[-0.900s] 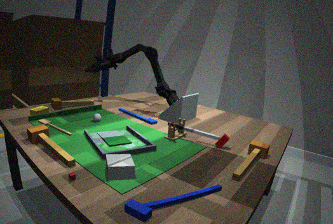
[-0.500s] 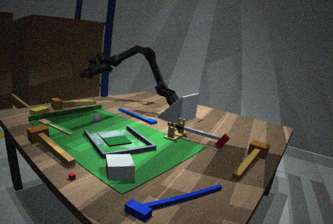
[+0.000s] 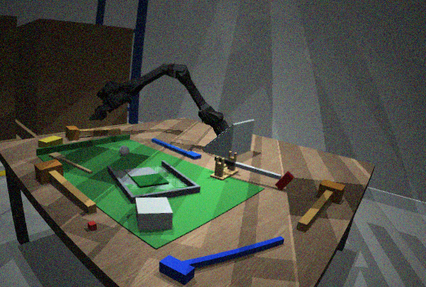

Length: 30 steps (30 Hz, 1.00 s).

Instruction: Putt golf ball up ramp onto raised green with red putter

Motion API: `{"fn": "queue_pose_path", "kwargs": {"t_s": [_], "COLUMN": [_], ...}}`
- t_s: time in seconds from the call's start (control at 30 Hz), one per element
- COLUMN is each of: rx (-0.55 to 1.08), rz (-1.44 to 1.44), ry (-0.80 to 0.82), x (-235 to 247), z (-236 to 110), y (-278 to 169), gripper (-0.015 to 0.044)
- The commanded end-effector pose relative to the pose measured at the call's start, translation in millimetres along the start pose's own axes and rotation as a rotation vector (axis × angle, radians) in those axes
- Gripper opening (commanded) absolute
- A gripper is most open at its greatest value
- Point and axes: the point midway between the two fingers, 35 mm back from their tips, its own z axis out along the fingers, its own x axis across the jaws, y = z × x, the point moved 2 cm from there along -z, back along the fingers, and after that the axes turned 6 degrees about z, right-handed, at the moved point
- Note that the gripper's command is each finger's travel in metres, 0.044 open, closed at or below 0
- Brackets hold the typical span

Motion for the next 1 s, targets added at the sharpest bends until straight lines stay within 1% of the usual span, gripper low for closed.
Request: {"fn": "queue_pose_path", "kwargs": {"t_s": [0.0, 0.23, 0.5, 0.73, 0.97], "rx": [0.132, 0.303, 0.503, 0.676, 0.842], "rz": [0.007, -0.049, -0.174, -0.333, -0.553], "ry": [0.097, 0.237, 0.39, 0.51, 0.621], "x": [44.8, 120.5, 213.7, 295.1, 369.9], "z": [42.2, 83.3, 105.8, 103.9, 80.0], "y": [-36.9, -83.0, -141.0, -196.3, -255.7], "gripper": [0.044, 0.044, 0.044, 0.044, 0.044]}}
